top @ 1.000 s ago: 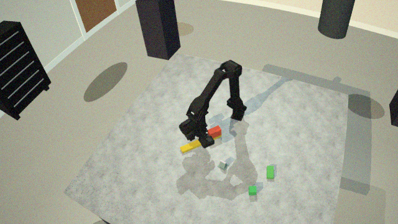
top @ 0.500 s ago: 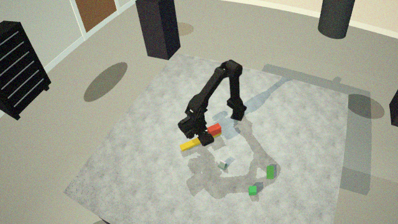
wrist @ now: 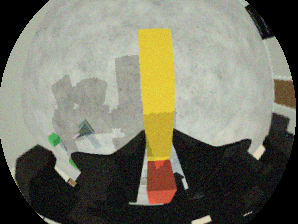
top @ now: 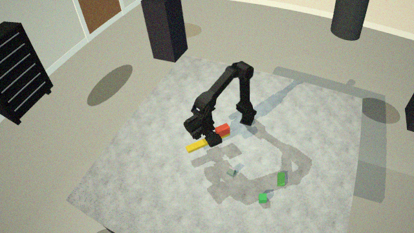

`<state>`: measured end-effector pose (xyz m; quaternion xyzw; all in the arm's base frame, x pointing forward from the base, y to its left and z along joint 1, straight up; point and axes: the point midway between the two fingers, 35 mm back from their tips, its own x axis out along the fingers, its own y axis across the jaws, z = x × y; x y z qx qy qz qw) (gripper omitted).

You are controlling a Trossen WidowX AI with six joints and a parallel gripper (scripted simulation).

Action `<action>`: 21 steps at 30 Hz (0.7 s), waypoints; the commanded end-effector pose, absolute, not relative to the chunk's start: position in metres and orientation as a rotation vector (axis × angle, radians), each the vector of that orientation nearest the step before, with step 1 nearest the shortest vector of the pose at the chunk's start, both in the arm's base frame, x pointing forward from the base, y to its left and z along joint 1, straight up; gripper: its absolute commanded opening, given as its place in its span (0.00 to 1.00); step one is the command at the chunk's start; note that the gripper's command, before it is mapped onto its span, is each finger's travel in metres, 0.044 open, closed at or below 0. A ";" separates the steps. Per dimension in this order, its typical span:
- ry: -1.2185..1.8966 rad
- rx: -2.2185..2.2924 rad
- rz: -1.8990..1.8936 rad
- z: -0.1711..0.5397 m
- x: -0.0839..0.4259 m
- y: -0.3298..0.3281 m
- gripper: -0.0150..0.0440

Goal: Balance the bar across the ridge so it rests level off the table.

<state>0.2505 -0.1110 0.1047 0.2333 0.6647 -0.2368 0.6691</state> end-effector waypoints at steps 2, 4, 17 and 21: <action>1.481 0.523 -0.527 0.123 0.251 -0.111 0.25; 1.481 0.523 -0.527 0.128 0.250 -0.110 0.25; 1.491 0.479 -0.481 0.140 0.266 -0.098 0.25; 1.497 0.452 -0.453 0.141 0.277 -0.089 0.25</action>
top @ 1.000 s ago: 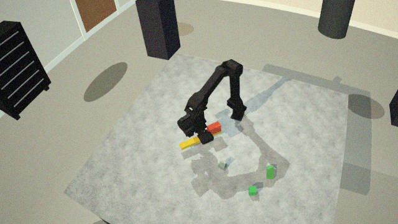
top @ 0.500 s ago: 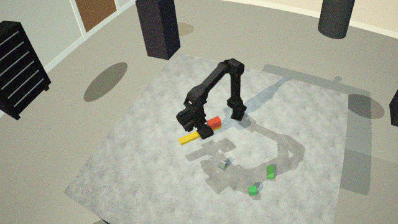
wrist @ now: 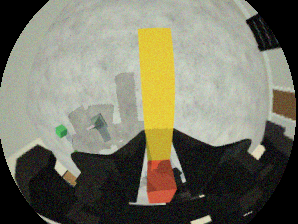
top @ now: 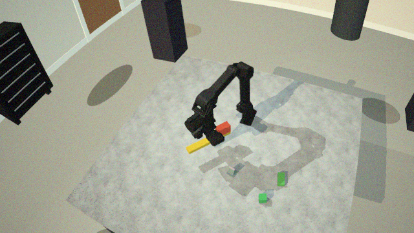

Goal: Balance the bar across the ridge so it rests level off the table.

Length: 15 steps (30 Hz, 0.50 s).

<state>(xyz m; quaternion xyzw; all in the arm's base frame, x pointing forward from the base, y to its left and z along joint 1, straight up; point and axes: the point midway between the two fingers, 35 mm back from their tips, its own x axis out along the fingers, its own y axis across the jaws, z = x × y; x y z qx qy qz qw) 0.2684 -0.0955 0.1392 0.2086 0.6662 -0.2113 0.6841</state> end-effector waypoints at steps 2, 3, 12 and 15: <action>1.499 0.438 -0.439 0.142 0.283 -0.085 0.25; 1.500 0.431 -0.432 0.142 0.285 -0.083 0.25; 1.511 0.372 -0.370 0.144 0.308 -0.061 0.25; 1.514 0.352 -0.349 0.144 0.315 -0.053 0.25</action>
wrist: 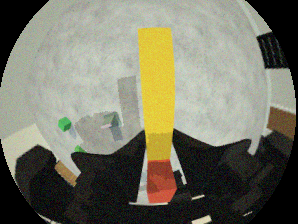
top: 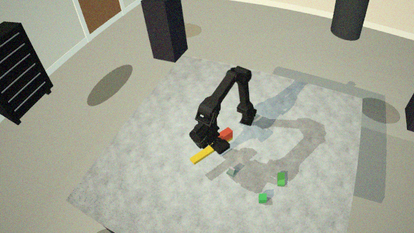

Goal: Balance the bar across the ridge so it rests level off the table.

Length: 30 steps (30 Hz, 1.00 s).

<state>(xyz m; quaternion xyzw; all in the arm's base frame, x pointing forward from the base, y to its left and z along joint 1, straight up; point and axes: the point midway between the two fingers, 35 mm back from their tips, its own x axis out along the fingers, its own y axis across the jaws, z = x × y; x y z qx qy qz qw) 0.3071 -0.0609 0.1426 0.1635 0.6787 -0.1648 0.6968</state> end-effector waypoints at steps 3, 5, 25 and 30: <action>1.516 0.333 -0.329 0.144 0.322 -0.044 0.25; 1.518 0.320 -0.316 0.145 0.327 -0.039 0.25; 1.531 0.199 -0.189 0.144 0.364 0.027 0.25; 1.532 0.178 -0.167 0.143 0.369 0.041 0.25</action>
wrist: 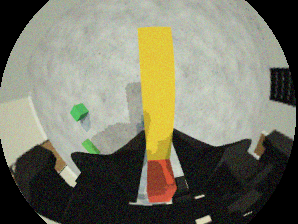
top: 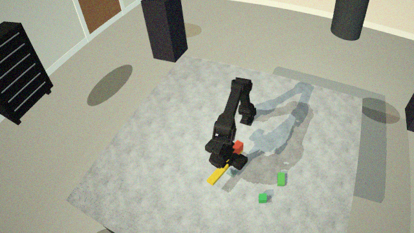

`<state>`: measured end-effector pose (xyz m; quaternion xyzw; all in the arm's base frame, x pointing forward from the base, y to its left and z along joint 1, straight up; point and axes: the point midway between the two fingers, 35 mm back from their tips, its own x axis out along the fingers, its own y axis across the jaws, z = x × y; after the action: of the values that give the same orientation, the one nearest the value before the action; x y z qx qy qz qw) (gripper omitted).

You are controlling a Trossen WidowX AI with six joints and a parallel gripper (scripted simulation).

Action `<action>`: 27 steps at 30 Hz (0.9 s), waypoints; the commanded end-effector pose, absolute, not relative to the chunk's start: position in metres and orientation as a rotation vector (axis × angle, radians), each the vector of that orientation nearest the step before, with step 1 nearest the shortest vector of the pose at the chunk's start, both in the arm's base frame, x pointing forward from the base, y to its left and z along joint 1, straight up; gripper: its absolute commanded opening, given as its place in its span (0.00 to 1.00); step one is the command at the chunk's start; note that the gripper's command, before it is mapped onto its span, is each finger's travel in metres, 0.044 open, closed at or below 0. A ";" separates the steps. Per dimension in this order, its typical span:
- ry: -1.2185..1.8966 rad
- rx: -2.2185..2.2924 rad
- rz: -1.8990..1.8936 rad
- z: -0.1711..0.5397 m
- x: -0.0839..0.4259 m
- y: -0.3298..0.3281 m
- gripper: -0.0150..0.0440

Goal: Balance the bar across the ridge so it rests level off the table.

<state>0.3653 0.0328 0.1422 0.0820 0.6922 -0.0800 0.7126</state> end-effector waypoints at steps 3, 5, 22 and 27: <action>1.532 0.177 -0.165 0.143 0.370 0.042 0.25; 1.532 0.177 -0.165 0.141 0.370 0.043 0.25; 1.532 0.177 -0.165 0.114 0.372 0.044 0.25; 1.532 0.176 -0.165 0.105 0.371 0.044 0.25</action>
<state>0.3714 0.0434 0.1105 0.0764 0.6917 -0.0739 0.7143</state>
